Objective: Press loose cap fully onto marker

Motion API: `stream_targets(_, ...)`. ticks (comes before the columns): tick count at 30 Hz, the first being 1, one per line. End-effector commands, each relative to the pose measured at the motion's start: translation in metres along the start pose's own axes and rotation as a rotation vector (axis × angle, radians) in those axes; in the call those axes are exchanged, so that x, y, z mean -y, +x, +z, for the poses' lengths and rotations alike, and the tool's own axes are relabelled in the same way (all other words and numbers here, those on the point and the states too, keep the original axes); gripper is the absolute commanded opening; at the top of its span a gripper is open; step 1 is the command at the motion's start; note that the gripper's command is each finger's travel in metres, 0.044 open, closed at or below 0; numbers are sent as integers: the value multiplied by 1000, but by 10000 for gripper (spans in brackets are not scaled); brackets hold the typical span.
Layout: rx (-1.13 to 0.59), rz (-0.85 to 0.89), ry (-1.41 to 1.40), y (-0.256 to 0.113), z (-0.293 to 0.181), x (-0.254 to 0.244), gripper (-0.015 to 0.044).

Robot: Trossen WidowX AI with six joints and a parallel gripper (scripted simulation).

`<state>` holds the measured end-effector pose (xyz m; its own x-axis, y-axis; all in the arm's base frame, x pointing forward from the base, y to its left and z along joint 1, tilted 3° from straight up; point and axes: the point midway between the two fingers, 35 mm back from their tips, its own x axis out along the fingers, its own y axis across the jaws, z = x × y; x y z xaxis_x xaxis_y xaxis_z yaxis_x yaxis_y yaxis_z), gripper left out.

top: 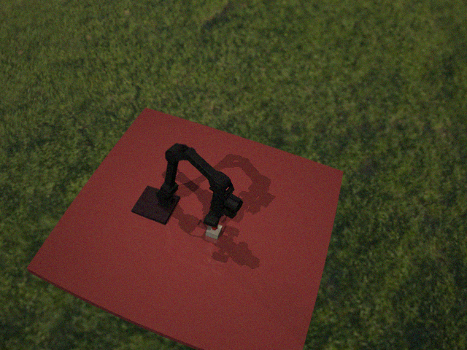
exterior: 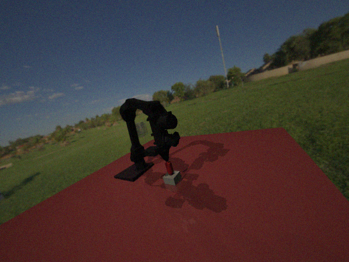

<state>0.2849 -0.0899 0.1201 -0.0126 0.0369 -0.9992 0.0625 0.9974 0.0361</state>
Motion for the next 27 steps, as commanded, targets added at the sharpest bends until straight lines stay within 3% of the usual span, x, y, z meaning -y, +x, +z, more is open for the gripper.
stream_targets(1, 14, -4, -1, -32, 5, 1, 0)
stream_targets(5, 12, -3, -1, -74, 2, 1, 0)
stream_targets(9, 11, -3, -1, -81, 1, 0, 0)
stream_targets(25, 11, -3, -1, -81, 1, 0, 420)
stream_targets(27, 11, -3, -1, -81, 1, 0, 440)
